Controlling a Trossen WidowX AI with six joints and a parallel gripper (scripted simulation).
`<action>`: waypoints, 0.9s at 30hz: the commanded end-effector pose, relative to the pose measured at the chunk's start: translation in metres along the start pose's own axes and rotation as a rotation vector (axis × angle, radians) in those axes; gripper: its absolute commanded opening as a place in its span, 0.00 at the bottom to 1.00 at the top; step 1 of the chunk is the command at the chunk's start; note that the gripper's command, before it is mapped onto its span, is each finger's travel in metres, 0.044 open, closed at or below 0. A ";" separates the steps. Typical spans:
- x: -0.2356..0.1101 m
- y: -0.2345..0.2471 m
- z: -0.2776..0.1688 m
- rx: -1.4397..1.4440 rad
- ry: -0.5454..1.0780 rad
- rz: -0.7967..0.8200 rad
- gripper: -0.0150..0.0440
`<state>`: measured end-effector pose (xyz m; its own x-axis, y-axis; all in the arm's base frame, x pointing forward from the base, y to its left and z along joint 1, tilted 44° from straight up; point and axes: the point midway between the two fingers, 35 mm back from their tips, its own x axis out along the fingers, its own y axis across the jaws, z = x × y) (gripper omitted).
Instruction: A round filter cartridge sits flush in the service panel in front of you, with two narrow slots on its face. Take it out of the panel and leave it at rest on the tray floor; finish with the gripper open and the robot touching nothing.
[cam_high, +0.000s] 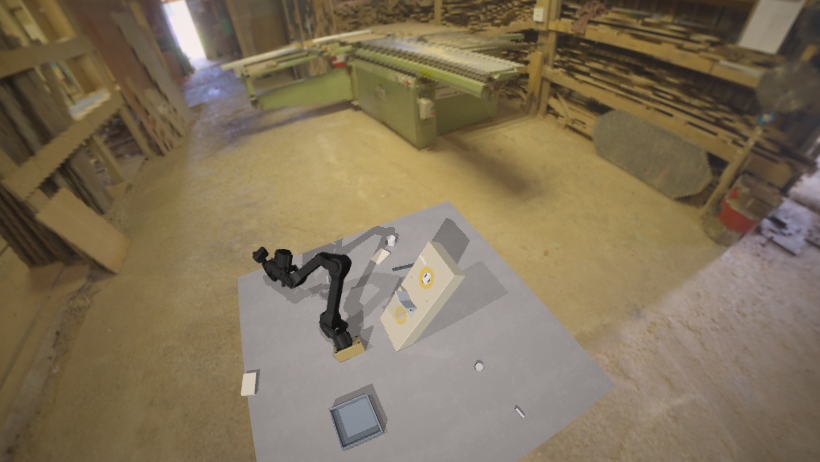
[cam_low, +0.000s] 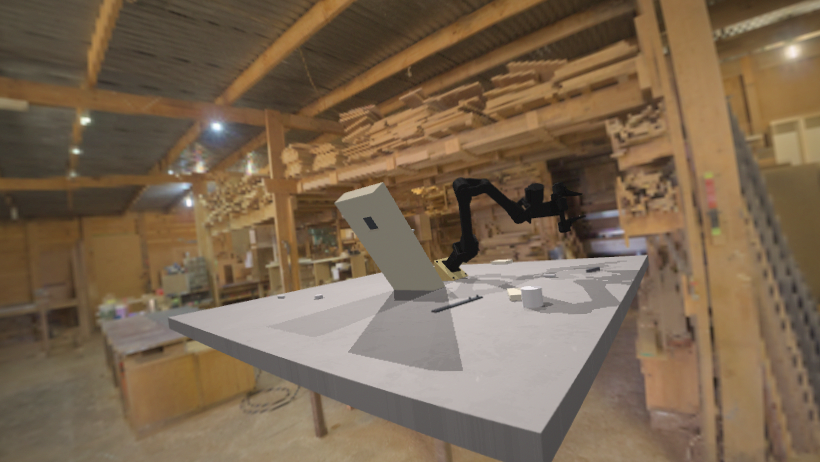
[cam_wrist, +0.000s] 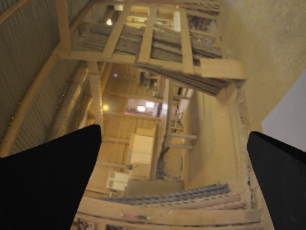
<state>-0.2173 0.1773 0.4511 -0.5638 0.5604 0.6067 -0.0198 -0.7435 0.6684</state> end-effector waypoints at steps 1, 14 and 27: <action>0.000 -0.001 0.000 -0.004 -0.001 -0.002 0.89; 0.009 -0.079 0.077 -0.432 -0.069 -0.268 0.42; -0.042 -0.154 0.204 -0.848 -0.110 -0.689 0.42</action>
<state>-0.0504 0.3337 0.4157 -0.2016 0.9260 0.3190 -0.8401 -0.3310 0.4298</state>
